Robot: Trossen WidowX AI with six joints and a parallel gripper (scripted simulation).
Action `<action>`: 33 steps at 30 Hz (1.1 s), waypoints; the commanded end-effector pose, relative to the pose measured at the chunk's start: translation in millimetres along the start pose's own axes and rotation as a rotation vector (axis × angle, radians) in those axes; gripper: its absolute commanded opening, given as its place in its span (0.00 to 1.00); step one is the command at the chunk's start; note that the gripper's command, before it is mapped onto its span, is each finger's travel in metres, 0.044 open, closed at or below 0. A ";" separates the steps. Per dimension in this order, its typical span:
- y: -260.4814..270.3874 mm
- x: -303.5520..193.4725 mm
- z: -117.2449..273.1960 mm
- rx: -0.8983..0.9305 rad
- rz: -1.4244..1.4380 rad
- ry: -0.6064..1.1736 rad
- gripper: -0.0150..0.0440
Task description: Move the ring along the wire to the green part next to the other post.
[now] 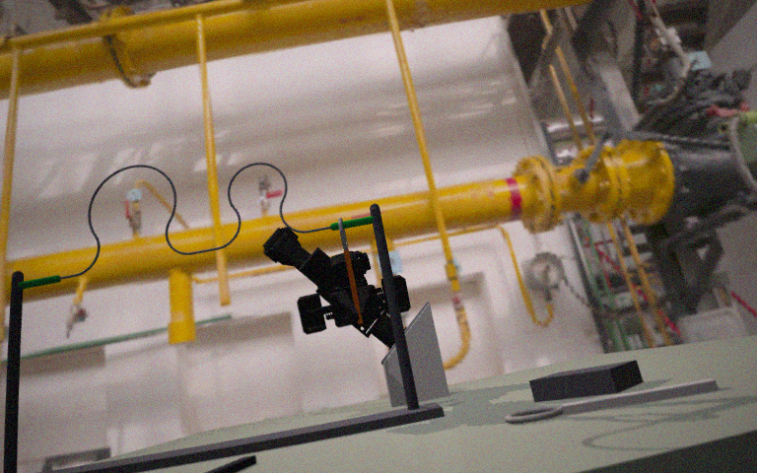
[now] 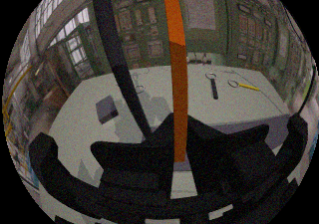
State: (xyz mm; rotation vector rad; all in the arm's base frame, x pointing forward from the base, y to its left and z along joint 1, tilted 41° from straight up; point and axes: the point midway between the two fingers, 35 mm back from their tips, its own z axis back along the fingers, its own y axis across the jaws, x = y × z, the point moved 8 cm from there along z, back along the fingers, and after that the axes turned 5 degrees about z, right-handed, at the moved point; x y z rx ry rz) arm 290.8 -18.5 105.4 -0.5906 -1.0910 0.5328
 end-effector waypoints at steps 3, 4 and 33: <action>0.0 0.0 0.0 0.000 0.000 0.000 0.44; -0.1 0.0 0.4 0.000 0.000 0.000 0.49; 0.2 -0.2 49.8 0.003 0.004 0.002 0.53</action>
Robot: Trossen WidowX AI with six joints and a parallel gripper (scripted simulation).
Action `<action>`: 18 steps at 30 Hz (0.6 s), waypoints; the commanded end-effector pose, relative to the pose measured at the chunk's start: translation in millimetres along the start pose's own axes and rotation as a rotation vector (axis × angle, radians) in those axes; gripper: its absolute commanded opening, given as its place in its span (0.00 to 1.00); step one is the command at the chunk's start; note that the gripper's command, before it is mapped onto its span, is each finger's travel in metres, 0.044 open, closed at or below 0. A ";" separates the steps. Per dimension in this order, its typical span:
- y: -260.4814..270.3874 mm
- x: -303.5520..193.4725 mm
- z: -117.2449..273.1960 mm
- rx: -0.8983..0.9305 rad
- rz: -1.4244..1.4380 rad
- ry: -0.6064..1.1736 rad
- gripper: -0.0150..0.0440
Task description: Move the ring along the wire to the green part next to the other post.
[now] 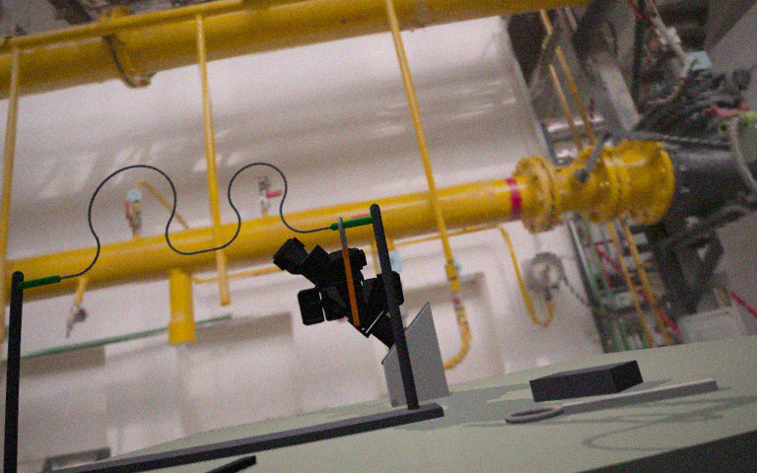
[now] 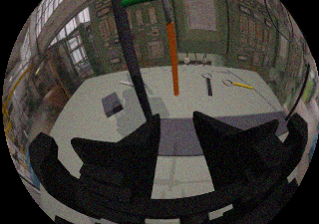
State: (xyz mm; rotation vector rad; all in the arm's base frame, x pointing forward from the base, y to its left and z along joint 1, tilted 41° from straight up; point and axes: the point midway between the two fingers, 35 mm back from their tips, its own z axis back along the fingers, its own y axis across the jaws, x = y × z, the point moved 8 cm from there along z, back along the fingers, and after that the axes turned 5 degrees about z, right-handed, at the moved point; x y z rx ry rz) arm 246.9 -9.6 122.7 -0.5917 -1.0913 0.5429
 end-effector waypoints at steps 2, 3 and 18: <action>0.6 -1.2 1.7 0.000 -0.004 0.005 0.53; 0.6 -1.2 1.7 0.000 -0.004 0.005 0.53; 0.2 -0.2 5.6 0.001 0.000 0.001 0.61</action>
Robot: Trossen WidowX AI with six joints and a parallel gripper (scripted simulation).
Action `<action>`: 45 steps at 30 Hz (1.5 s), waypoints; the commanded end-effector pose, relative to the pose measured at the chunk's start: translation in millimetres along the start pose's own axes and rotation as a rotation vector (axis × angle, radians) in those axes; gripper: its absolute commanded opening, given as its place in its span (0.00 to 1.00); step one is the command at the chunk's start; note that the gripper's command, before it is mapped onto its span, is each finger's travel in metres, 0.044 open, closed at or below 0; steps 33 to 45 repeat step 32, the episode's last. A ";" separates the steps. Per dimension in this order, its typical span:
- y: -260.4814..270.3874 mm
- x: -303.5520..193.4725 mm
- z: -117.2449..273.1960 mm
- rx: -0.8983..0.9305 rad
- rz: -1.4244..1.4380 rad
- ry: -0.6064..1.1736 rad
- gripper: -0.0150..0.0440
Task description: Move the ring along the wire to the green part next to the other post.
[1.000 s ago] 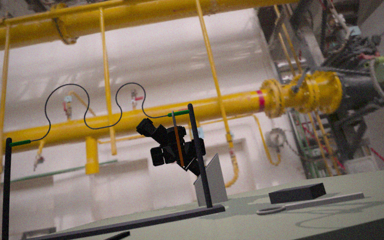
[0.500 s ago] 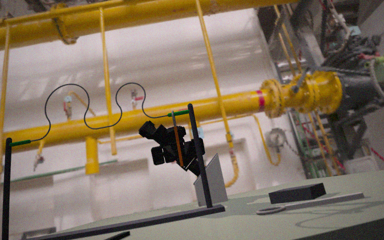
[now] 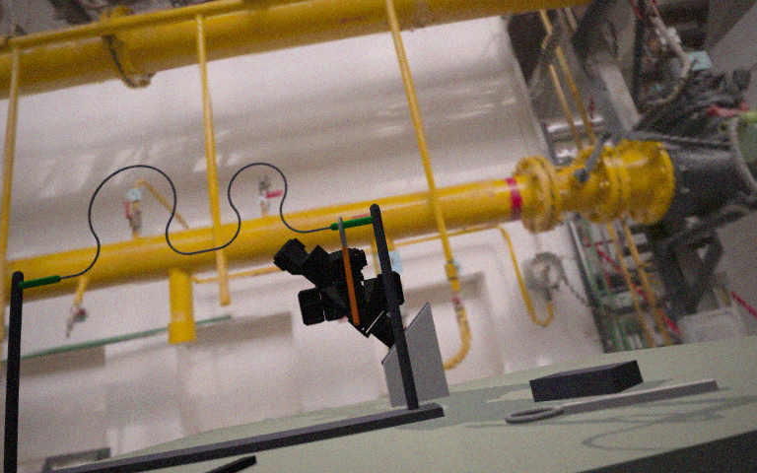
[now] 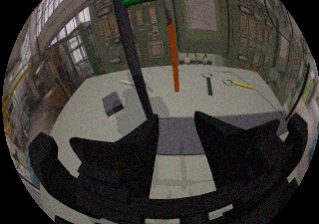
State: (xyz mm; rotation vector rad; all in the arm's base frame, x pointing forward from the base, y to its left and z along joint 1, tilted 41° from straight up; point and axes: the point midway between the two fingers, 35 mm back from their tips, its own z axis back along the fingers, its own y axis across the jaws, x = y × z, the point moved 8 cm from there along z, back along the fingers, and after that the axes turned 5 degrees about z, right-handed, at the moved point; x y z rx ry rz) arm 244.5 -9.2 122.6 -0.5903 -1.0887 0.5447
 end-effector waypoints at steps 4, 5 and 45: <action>-0.7 0.8 26.0 -0.001 -0.001 0.000 0.79; -0.4 0.3 31.7 -0.001 -0.001 0.001 0.84; 1.2 -2.2 45.1 0.000 -0.001 0.001 1.00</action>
